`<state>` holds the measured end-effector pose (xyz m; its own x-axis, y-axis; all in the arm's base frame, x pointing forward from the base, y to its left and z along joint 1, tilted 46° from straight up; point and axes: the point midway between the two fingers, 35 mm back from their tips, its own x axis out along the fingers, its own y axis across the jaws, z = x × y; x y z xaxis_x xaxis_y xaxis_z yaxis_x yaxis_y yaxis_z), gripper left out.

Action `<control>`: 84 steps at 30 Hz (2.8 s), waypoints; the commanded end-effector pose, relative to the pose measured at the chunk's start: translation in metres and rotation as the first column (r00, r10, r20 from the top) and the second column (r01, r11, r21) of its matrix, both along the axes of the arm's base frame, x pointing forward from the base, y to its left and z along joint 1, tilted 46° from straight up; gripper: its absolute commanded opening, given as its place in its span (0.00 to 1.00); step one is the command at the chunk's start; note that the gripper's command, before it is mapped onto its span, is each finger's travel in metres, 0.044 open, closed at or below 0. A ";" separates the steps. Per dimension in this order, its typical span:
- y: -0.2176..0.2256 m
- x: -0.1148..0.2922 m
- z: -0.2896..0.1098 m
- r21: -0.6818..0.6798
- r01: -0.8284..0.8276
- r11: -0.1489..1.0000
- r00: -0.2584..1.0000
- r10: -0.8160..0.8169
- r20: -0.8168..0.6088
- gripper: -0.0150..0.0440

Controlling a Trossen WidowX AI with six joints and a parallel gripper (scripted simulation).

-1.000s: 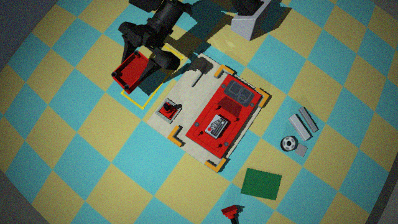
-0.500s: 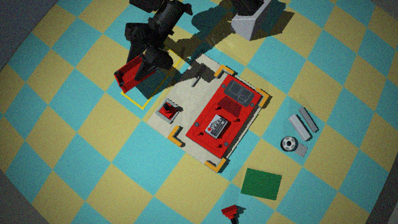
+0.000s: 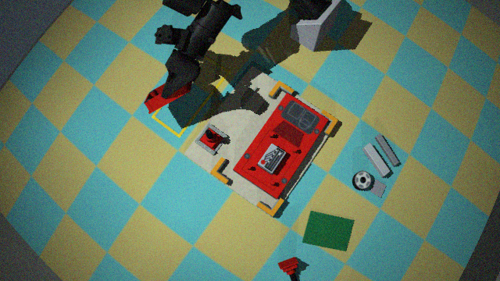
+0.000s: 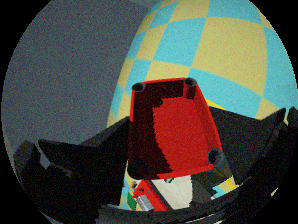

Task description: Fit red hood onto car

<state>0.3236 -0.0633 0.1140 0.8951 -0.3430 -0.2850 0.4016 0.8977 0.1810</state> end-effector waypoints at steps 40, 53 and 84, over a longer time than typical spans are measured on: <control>-0.003 -0.001 -0.003 0.938 0.047 0.344 0.850 -0.506 0.144 0.25; -0.014 -0.004 -0.014 0.998 -0.066 0.001 0.773 -0.633 0.052 0.25; -0.035 -0.012 -0.031 0.933 -0.216 -0.287 0.716 -0.696 -0.049 0.70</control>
